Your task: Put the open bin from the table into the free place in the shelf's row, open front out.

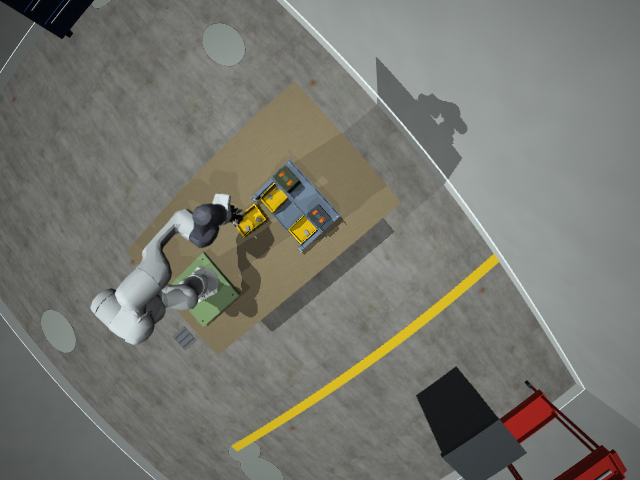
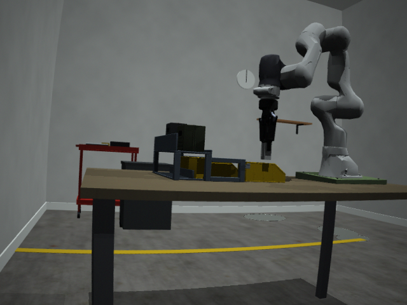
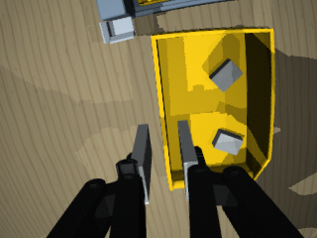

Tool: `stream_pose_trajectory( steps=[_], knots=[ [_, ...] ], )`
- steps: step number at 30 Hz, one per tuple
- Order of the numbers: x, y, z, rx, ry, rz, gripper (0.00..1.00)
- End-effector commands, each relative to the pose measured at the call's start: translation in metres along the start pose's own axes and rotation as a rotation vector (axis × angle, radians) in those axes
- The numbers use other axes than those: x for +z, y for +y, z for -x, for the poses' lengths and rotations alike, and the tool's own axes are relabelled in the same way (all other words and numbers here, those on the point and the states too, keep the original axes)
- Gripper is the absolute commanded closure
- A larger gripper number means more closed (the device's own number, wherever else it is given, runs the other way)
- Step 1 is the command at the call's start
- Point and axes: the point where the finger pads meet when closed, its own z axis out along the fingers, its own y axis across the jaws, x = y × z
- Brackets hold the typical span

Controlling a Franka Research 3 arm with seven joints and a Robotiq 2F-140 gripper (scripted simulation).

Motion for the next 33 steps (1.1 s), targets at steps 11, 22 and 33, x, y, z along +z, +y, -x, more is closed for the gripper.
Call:
stream_pose_trajectory(
  steps=[11, 22, 33],
  knots=[
    [0.002, 0.000, 0.000, 0.000, 0.000, -0.002, 0.85],
    [0.012, 0.000, 0.000, 0.000, 0.000, -0.002, 0.85],
    [0.024, 0.000, 0.000, 0.000, 0.000, -0.002, 0.85]
  ],
)
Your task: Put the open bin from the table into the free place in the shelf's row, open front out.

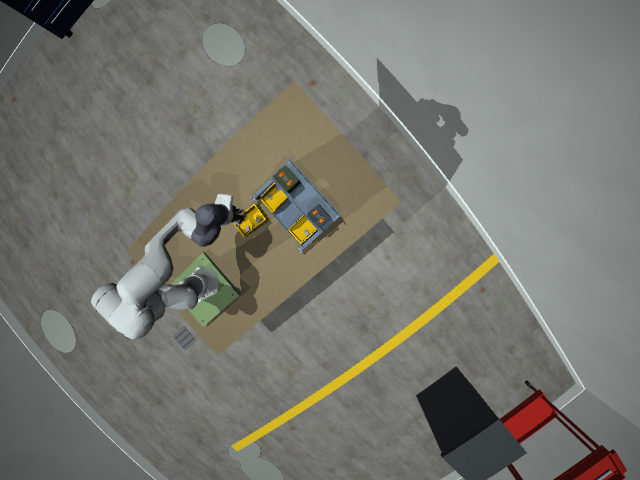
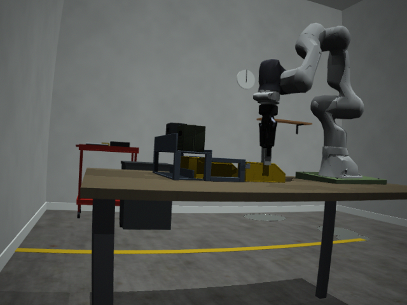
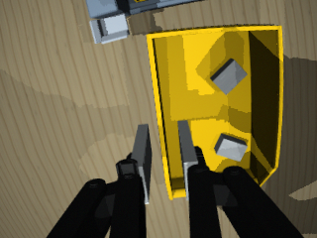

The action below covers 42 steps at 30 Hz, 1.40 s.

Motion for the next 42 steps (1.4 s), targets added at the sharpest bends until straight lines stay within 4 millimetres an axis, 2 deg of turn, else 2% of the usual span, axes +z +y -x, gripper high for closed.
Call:
stream_pose_trajectory(
  steps=[1, 21, 42],
  knots=[
    [0.005, -0.001, -0.002, -0.010, 0.006, -0.006, 0.85],
    [0.023, -0.002, -0.002, -0.010, 0.006, -0.006, 0.85],
    [0.025, -0.002, -0.002, -0.010, 0.006, -0.006, 0.85]
  ],
)
